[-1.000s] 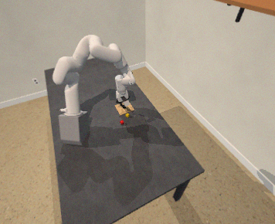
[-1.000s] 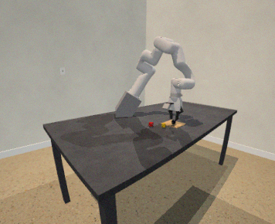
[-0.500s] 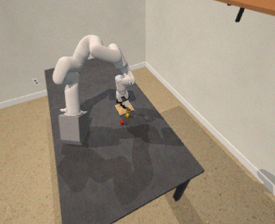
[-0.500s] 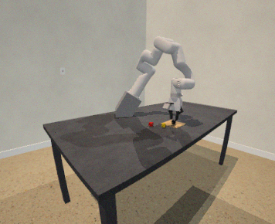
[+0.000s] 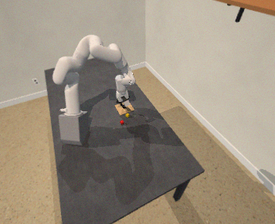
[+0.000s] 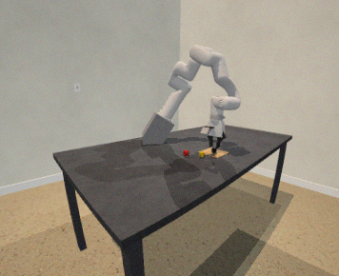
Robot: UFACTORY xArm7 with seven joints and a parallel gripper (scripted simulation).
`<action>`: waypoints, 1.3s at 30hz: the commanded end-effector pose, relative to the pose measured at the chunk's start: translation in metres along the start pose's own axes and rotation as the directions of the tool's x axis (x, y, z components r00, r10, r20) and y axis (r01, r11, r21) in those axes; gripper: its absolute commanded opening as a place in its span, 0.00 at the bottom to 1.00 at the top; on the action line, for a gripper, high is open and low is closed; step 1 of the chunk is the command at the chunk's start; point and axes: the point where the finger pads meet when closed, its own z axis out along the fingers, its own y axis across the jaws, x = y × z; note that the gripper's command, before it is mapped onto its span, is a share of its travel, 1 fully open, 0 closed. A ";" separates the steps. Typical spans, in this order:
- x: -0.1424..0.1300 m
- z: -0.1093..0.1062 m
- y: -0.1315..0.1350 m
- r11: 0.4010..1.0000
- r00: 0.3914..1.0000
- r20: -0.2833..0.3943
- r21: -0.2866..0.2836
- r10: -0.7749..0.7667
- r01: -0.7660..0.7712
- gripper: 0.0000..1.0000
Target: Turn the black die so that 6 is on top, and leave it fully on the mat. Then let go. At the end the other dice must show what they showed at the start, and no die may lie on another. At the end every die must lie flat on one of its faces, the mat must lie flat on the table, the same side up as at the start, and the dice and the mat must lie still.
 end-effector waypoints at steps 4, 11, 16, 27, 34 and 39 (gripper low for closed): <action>0.001 -0.001 -0.001 1.000 1.000 -0.001 0.002 0.000 0.000 0.42; 0.001 -0.001 -0.001 1.000 1.000 -0.001 0.002 0.000 0.000 0.42; 0.001 -0.001 -0.001 1.000 1.000 -0.001 0.002 0.000 0.000 0.42; 0.001 -0.001 -0.001 1.000 1.000 -0.001 0.002 0.000 0.000 0.42; 0.001 -0.012 -0.001 1.000 1.000 -0.001 0.002 0.000 0.000 0.42; 0.001 -0.024 -0.001 1.000 1.000 -0.001 0.002 0.000 0.000 0.42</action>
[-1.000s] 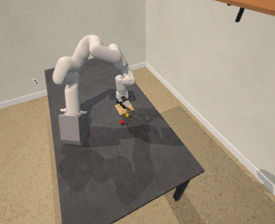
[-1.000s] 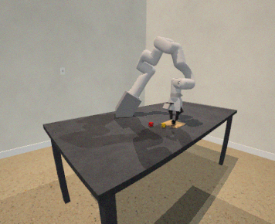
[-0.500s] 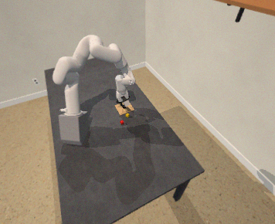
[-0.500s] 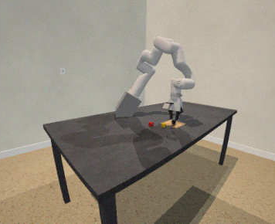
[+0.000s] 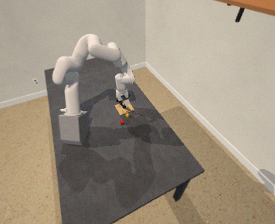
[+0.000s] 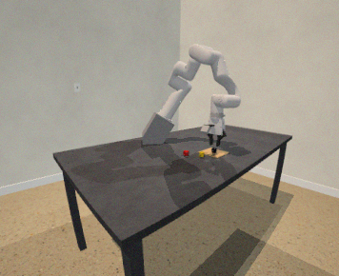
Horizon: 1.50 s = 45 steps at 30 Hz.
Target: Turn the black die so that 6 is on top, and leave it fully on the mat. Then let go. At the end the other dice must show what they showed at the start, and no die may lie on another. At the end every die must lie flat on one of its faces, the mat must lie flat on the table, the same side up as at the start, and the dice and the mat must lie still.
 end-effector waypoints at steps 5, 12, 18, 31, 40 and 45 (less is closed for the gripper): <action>0.001 -0.031 -0.001 1.000 1.000 -0.001 0.002 0.000 0.000 0.42; 0.001 -0.042 -0.001 1.000 1.000 -0.001 0.002 0.000 0.000 0.42; 0.001 -0.041 0.000 1.000 1.000 -0.010 -0.002 0.001 -0.001 0.42; -0.001 -0.039 0.002 1.000 0.971 -0.239 -0.009 0.000 -0.002 0.42; -0.005 -0.041 0.000 1.000 0.965 -0.262 0.000 0.001 -0.001 0.42; -0.005 -0.039 0.004 1.000 0.959 -0.283 -0.014 0.001 -0.005 0.42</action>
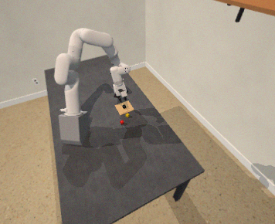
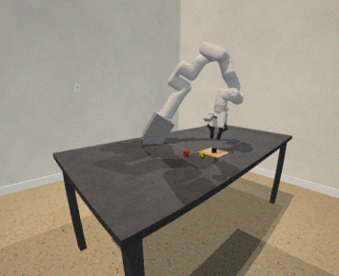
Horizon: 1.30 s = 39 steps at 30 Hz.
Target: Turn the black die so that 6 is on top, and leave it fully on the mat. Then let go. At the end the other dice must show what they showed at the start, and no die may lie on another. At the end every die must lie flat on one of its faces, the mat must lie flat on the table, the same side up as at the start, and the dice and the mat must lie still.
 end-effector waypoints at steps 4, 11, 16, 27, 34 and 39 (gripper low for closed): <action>0.000 0.003 0.005 1.000 0.999 -0.039 -0.022 0.000 -0.001 0.42; 0.001 0.006 0.012 0.999 0.992 -0.125 -0.045 -0.002 -0.004 0.42; 0.001 0.004 0.008 0.999 0.981 -0.192 -0.034 -0.003 -0.004 0.42; -0.002 -0.001 -0.002 1.000 0.967 -0.256 0.003 0.001 0.000 0.42; -0.005 0.000 -0.002 1.000 0.966 -0.259 0.004 0.001 0.000 0.42; -0.005 0.000 -0.001 1.000 0.961 -0.275 -0.005 0.001 -0.003 0.42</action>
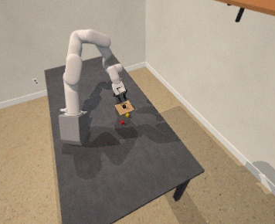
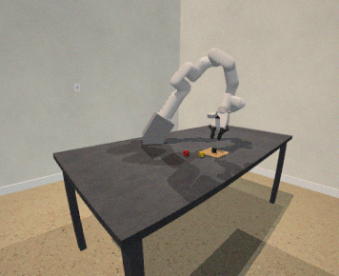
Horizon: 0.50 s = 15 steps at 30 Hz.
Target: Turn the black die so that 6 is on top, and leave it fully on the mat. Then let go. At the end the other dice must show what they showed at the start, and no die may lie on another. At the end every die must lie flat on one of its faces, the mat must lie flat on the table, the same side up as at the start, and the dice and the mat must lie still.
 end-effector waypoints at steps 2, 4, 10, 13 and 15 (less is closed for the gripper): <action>0.000 0.001 0.003 1.000 0.999 -0.047 -0.013 0.002 -0.003 0.42; 0.000 0.002 0.005 1.000 0.996 -0.084 -0.023 0.002 -0.004 0.42; -0.001 0.001 0.003 1.000 0.977 -0.214 -0.013 0.001 -0.004 0.42; -0.002 0.000 0.000 1.000 0.968 -0.253 0.002 0.003 -0.003 0.42; -0.002 0.000 0.000 1.000 0.968 -0.253 0.002 0.003 -0.003 0.42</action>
